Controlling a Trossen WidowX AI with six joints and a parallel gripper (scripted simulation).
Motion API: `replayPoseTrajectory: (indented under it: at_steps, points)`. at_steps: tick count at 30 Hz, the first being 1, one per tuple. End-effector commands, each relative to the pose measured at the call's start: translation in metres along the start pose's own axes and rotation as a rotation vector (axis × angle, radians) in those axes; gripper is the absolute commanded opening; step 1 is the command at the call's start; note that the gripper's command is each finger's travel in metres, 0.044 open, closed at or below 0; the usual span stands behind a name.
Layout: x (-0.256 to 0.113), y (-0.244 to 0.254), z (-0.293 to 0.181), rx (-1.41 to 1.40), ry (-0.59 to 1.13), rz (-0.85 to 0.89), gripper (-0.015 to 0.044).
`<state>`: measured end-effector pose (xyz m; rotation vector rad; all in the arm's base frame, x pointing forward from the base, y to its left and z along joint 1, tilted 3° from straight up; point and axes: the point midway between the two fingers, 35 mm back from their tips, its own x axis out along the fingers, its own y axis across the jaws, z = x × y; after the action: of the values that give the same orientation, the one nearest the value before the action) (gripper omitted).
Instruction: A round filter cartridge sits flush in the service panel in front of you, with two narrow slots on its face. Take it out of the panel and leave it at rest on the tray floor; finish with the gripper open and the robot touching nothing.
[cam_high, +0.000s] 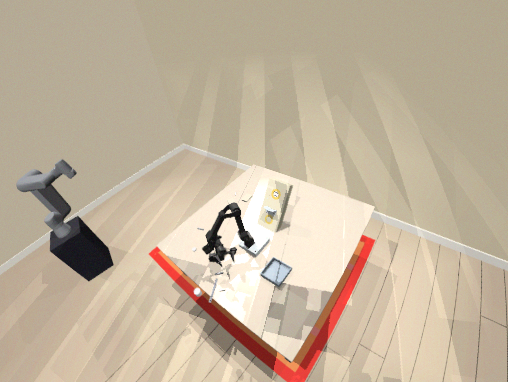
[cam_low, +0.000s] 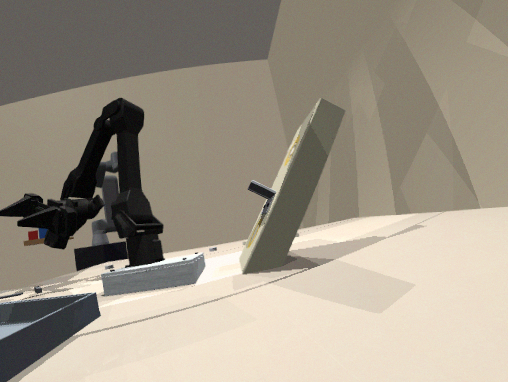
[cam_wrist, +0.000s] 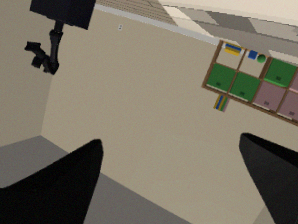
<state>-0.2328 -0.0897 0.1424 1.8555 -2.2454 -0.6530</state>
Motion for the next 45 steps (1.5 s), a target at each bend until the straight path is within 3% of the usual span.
replayPoseTrajectory:
  at_steps: [1, 12, 22, 32, 39, 45]
  points:
    - [-0.002, 0.001, 0.001, -0.004, -0.007, 0.004, 0.0374]
    - [-0.115, 0.022, 0.046, -0.373, -0.479, 0.198, 0.0094]
    - [-0.251, -0.007, 0.055, -0.639, -1.085, 0.169, 0.0094]
    - [-0.363, -0.099, 0.019, -0.565, -1.647, -0.109, 0.0094]
    - [-0.405, -0.186, -0.033, -0.368, -1.919, -0.436, 0.0094]
    - [-0.407, -0.265, -0.092, -0.105, -1.991, -0.776, 0.0094]
